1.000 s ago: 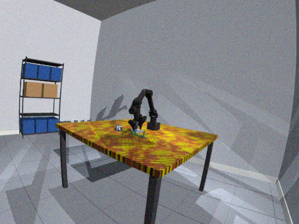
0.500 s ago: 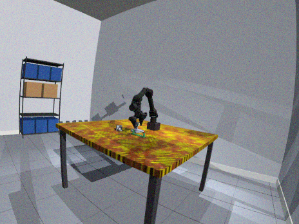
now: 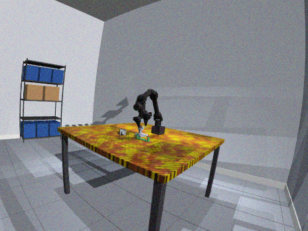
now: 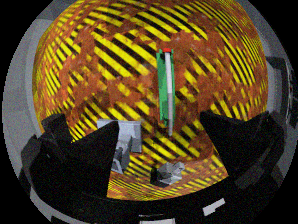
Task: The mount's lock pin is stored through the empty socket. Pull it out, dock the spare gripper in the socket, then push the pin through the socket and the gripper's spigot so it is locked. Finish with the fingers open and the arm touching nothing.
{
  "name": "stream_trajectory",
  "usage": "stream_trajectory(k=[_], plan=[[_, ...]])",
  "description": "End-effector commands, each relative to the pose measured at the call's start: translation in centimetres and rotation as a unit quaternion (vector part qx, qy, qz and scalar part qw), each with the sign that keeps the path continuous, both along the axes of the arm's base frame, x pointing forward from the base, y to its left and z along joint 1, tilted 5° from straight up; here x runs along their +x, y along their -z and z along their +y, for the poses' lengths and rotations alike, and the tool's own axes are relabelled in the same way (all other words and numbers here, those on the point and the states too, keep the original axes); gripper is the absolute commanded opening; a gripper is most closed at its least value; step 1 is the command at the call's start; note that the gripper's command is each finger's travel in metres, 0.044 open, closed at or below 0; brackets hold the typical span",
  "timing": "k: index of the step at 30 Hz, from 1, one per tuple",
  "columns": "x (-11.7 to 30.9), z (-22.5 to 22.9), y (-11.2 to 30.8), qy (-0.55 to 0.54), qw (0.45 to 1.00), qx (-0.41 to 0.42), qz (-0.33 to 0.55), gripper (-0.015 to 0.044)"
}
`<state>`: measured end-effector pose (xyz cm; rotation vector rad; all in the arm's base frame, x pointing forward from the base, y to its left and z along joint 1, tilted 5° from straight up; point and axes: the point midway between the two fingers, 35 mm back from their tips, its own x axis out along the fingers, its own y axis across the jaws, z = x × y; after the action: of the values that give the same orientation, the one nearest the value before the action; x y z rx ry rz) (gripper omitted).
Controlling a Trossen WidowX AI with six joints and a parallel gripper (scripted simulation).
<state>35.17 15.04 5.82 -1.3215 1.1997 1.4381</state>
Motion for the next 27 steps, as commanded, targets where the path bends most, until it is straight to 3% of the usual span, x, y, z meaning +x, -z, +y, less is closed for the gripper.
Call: stream_trajectory(k=[1,12,16,27], plan=[[0.0,0.0,0.0,0.000,1.000,0.000,0.001,0.0440],[-0.1,0.4,-5.9,0.000,1.000,0.000,0.000,0.0440],[0.3,0.0,-5.0,0.008,1.000,0.006,0.000,0.0440],[4.6,-12.4,-3.6,0.237,0.952,0.191,-0.032,0.0440]])
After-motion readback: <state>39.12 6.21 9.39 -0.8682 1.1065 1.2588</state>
